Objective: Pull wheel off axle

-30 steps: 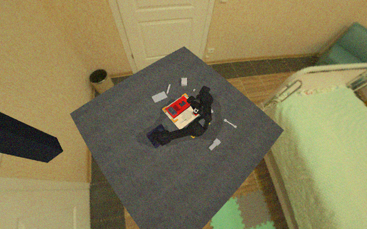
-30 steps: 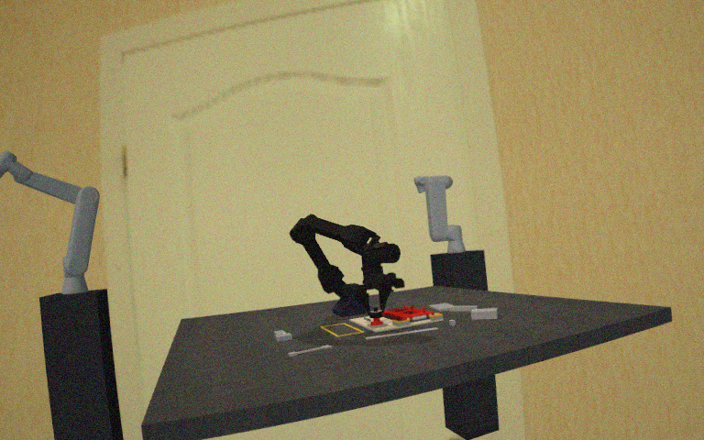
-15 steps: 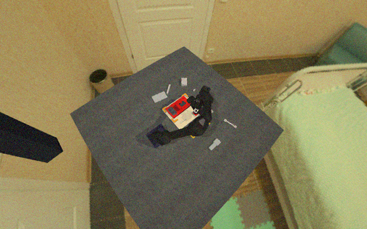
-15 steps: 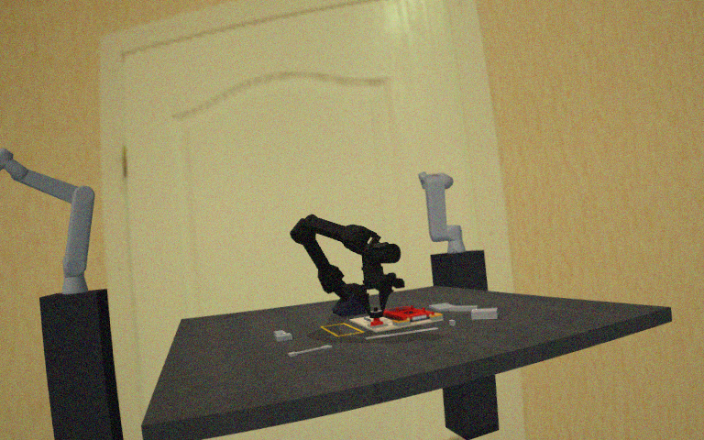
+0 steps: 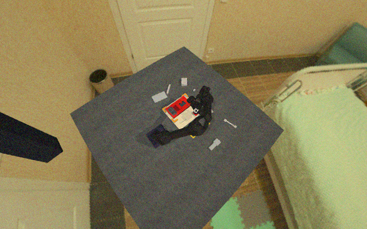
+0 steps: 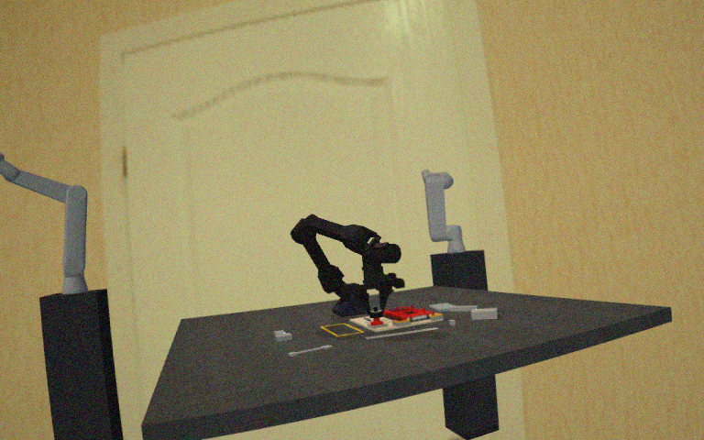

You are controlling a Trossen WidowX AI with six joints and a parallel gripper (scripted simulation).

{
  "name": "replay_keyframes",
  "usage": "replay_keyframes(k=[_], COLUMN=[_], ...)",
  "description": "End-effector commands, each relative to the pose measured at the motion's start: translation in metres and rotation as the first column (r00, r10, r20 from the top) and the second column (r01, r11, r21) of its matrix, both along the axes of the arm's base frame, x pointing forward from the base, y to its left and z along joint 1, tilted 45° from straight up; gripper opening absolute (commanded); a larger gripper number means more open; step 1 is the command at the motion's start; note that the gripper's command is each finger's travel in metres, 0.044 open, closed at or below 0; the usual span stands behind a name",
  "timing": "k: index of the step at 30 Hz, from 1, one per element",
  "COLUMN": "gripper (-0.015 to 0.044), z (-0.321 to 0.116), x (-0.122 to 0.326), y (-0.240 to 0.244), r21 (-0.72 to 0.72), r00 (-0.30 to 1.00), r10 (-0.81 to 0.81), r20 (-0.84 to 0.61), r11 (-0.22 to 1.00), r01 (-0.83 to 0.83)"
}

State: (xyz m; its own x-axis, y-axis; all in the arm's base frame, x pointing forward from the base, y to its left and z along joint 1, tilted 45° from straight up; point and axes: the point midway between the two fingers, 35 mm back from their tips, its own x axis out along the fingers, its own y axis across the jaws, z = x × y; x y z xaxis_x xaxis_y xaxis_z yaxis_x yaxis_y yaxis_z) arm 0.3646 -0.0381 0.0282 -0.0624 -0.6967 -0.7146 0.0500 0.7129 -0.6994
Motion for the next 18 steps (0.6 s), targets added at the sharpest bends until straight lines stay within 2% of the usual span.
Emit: replay_keyframes(k=[1,18], gripper=[0.0,0.0], z=[0.0099,0.0139], x=[0.0004,0.0005], y=[0.0117,0.0157], r21=[0.005,0.004], r00=[1.0,1.0], r10=[0.024,0.025], r20=[0.005,0.005], r11=[1.0,1.0], r01=[-0.024,-0.025])
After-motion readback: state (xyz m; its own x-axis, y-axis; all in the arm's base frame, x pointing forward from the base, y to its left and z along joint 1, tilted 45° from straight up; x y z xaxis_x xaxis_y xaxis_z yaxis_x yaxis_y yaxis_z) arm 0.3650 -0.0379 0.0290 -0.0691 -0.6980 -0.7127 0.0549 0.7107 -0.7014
